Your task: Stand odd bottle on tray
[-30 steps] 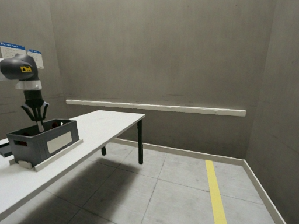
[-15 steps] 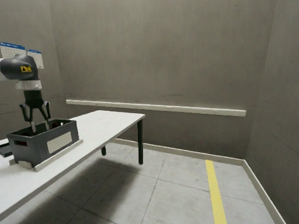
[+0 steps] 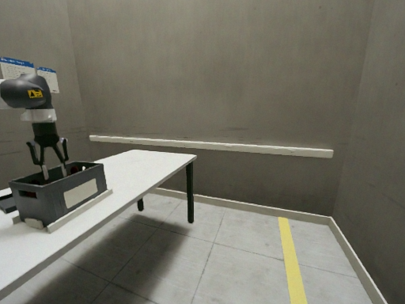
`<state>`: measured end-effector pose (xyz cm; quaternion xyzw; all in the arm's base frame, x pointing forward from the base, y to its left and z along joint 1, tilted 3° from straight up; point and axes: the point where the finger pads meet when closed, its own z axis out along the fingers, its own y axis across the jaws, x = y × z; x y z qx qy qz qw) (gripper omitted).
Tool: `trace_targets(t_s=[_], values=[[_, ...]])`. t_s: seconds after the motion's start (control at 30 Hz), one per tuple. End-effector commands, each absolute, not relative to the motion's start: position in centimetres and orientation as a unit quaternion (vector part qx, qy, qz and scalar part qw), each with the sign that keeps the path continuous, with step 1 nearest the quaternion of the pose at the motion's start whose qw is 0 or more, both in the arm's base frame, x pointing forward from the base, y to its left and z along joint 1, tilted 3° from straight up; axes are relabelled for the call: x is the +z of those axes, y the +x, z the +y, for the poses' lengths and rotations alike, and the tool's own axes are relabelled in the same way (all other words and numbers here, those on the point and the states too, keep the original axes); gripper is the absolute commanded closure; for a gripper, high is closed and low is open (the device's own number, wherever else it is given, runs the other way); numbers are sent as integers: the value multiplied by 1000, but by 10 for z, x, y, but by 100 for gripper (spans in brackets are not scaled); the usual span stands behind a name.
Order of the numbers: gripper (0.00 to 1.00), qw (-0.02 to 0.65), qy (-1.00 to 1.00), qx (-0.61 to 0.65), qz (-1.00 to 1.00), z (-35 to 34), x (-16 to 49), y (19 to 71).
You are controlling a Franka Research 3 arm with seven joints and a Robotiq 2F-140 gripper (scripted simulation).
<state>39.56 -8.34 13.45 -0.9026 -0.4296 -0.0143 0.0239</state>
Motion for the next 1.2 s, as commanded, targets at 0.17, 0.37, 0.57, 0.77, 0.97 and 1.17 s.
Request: trace_targets(t_s=[0.17, 0.37, 0.57, 0.77, 0.97, 1.17], values=[[56, 23, -903, -14, -429, -84, 134, 396], [56, 23, -903, -14, -428, -84, 135, 396], [56, 23, -903, -14, -429, -84, 143, 396], [56, 23, -903, -14, -428, -85, 159, 395], [56, 23, -903, -14, -429, -86, 173, 395], [56, 23, -903, -14, -428, -87, 194, 395]])
